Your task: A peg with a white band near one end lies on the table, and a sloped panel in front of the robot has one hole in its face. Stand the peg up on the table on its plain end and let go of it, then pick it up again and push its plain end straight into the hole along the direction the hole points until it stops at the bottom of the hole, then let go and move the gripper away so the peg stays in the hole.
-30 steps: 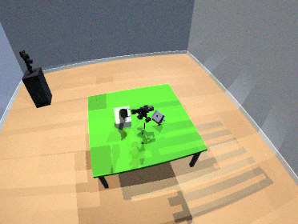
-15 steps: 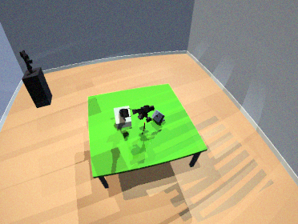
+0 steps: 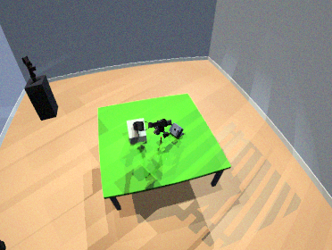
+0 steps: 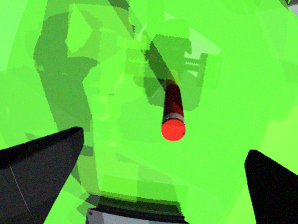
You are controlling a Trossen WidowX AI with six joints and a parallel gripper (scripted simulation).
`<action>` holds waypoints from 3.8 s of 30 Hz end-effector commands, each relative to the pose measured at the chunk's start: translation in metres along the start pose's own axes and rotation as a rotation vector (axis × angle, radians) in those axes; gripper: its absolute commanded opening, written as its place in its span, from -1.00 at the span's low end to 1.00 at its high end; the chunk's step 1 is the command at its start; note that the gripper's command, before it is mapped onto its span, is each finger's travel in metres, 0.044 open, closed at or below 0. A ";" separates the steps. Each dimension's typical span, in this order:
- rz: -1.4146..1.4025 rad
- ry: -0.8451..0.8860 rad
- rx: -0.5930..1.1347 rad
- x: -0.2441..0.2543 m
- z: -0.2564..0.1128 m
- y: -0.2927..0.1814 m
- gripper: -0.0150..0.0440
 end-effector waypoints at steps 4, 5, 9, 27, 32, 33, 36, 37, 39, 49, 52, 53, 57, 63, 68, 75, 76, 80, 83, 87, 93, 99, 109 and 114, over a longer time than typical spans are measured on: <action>-0.015 -0.003 -0.012 -0.003 0.014 0.000 1.00; -0.015 -0.003 -0.012 -0.003 0.016 0.000 1.00; -0.015 -0.003 -0.012 -0.003 0.023 0.000 1.00; -0.015 0.002 -0.013 -0.002 0.052 0.002 1.00; -0.016 0.003 -0.013 -0.002 0.057 0.003 1.00; -0.016 0.003 -0.013 -0.002 0.057 0.003 1.00; -0.016 0.003 -0.013 -0.002 0.057 0.003 1.00; -0.016 0.003 -0.013 -0.002 0.057 0.003 1.00; -0.004 0.010 -0.010 0.000 0.055 0.003 0.91; -0.004 0.010 -0.010 0.000 0.055 0.003 0.02; -0.004 0.010 -0.010 0.000 0.055 0.003 -0.25; -0.004 0.010 -0.010 0.000 0.055 0.003 -0.33; -0.004 0.010 -0.010 0.000 0.055 0.003 -0.43; -0.004 0.010 -0.009 0.000 0.054 0.003 -0.49; -0.006 0.005 -0.009 0.000 0.043 0.000 -0.49; -0.009 -0.003 -0.009 -0.003 0.018 -0.002 -0.49; -0.009 -0.004 -0.009 -0.003 0.015 -0.003 -0.49; -0.011 -0.005 -0.010 -0.005 0.000 -0.003 -0.49; -0.013 -0.004 -0.011 -0.006 -0.010 -0.003 -0.49; -0.015 -0.002 -0.012 -0.009 -0.022 -0.003 -0.49; -0.017 -0.013 -0.002 -0.011 -0.024 -0.003 -0.49; -0.026 -0.052 0.035 -0.010 -0.022 -0.003 -0.49; -0.043 -0.111 0.110 -0.009 -0.020 -0.003 -0.49; -0.053 -0.136 0.151 -0.008 -0.019 -0.004 -0.49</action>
Point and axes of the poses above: the point midway between the two fingers, 35 mm back from their tips, its own z axis out along the fingers, its own x axis across the jaws, y = z × x, the point moved 9 cm from there along -z, back along the fingers, and after that the axes turned 15 degrees about z, right-handed, at the moved point
